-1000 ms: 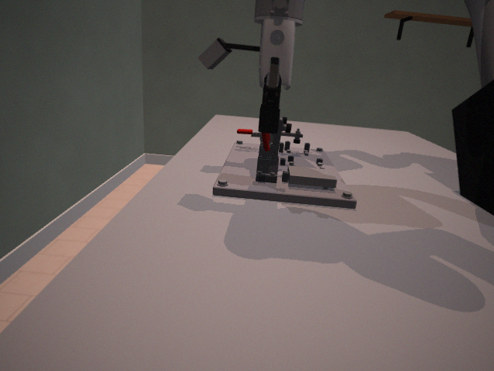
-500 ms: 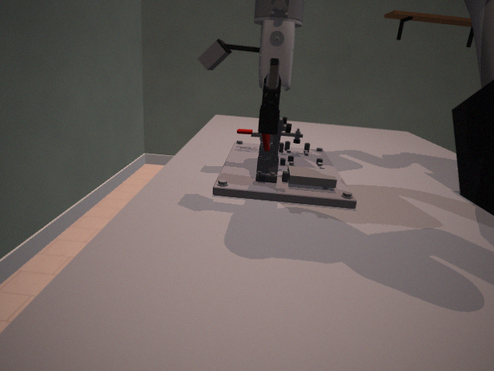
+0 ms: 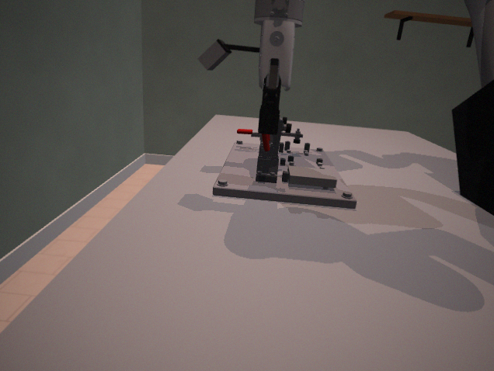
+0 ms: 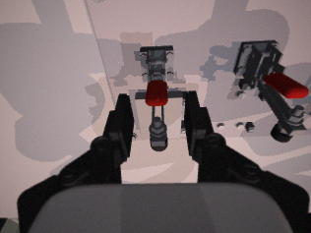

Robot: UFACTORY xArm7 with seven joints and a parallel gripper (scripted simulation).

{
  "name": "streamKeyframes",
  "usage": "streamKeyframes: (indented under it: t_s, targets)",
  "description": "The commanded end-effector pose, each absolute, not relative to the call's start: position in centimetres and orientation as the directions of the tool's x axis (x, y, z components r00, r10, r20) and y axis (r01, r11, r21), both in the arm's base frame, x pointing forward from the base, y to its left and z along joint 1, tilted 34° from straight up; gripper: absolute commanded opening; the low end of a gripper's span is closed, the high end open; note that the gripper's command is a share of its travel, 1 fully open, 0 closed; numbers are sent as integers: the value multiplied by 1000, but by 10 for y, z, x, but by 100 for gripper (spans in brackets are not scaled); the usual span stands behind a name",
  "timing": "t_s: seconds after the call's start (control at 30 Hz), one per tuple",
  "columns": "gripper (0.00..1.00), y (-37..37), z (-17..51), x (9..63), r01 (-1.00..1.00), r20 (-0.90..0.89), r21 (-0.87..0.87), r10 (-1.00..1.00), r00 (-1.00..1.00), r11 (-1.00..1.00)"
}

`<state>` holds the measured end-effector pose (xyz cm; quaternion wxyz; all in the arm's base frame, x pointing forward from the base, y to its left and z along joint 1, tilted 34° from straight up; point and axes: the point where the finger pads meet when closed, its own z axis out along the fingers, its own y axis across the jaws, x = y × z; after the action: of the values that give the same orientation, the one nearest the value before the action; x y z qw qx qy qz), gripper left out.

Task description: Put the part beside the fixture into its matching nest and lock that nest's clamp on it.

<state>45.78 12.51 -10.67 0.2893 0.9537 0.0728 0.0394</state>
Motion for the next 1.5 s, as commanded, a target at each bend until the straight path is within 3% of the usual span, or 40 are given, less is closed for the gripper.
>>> streamKeyframes:
  t_s: [0.0,1.17,1.2,1.47]
  targets:
    - [47,126,-108,459,116,36,556,164,986,-823]
    - [47,109,-135,464,116,36,556,164,986,-823]
    - [0,109,-135,464,116,36,556,164,986,-823]
    - [0,109,-135,464,116,36,556,164,986,-823]
